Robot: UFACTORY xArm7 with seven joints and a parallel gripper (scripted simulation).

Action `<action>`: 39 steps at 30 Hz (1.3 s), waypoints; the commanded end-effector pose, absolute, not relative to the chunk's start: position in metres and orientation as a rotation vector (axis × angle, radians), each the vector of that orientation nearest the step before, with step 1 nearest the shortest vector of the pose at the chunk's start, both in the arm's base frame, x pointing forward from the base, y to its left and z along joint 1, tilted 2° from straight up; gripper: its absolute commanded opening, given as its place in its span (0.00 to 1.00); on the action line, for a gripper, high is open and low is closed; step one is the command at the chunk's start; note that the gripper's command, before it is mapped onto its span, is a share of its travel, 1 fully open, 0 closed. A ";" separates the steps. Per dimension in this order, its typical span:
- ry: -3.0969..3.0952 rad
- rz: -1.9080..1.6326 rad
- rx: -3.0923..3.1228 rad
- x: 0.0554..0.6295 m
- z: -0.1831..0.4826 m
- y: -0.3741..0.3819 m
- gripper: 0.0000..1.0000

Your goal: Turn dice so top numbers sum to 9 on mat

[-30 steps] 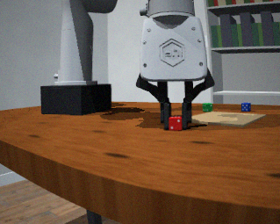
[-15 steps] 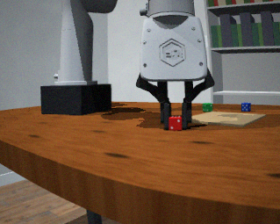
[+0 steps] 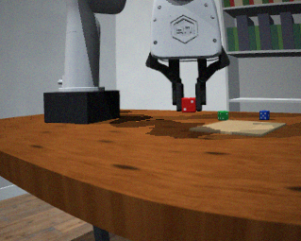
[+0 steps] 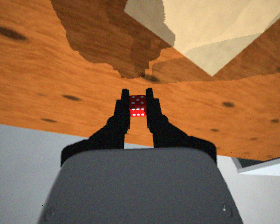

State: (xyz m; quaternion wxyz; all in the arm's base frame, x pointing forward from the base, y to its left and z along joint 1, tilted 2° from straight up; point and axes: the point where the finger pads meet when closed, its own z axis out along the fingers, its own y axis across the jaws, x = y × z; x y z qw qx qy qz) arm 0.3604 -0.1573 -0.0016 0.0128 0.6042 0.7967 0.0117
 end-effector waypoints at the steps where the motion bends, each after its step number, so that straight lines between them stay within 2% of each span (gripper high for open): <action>1: 2.481 0.039 1.882 0.359 0.039 -0.158 0.15; 23: 2.452 0.040 1.920 0.359 0.060 -0.158 0.15; 39: 1.909 0.050 2.471 0.363 0.056 -0.158 0.15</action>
